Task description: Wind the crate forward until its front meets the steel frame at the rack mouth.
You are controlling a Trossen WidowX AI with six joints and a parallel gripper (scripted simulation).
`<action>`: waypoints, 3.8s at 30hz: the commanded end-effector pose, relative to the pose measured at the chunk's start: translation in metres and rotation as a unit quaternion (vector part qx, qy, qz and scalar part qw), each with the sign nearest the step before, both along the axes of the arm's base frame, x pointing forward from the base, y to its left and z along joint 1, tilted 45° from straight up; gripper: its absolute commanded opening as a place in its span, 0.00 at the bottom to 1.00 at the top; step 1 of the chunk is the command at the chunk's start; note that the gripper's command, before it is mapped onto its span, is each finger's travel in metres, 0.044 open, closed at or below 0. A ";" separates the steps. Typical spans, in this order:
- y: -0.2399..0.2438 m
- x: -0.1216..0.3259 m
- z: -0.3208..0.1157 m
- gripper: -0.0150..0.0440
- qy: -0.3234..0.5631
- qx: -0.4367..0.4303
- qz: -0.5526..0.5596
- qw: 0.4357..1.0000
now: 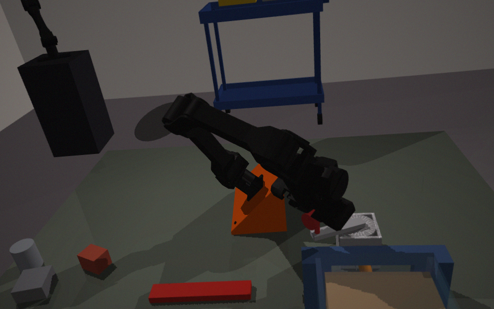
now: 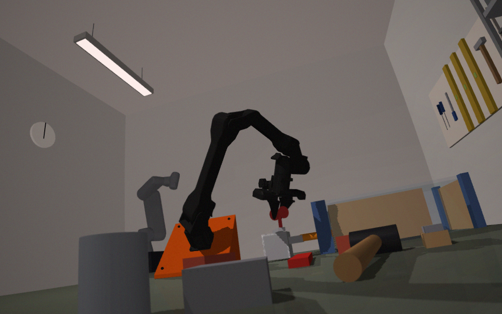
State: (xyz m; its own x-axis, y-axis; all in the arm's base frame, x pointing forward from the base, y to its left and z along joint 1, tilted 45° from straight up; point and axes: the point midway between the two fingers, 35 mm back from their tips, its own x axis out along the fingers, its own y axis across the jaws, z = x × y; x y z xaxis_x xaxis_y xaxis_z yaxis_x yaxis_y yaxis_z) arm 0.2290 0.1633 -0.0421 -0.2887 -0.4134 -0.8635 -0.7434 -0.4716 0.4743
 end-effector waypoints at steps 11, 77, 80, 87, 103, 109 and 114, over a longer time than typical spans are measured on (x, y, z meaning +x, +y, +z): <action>0.010 0.031 -0.012 0.25 -0.018 0.005 0.001 1.000; 0.077 0.068 -0.074 0.25 -0.019 0.008 0.001 1.000; 0.081 0.067 -0.077 0.25 -0.019 0.008 0.001 1.000; 0.089 0.065 -0.084 0.25 -0.019 0.009 0.001 1.000; 0.106 0.055 -0.100 0.25 -0.019 0.010 0.001 1.000; 0.111 0.049 -0.105 0.25 -0.019 0.010 0.001 1.000; 0.116 0.044 -0.110 0.25 -0.019 0.010 0.001 1.000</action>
State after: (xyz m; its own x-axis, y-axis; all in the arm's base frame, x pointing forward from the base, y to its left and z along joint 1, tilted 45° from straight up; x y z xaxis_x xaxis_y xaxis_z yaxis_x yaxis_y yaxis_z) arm 0.2858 0.2659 -0.1389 -0.2431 -0.4142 -0.8771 -0.7701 -0.4675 0.4341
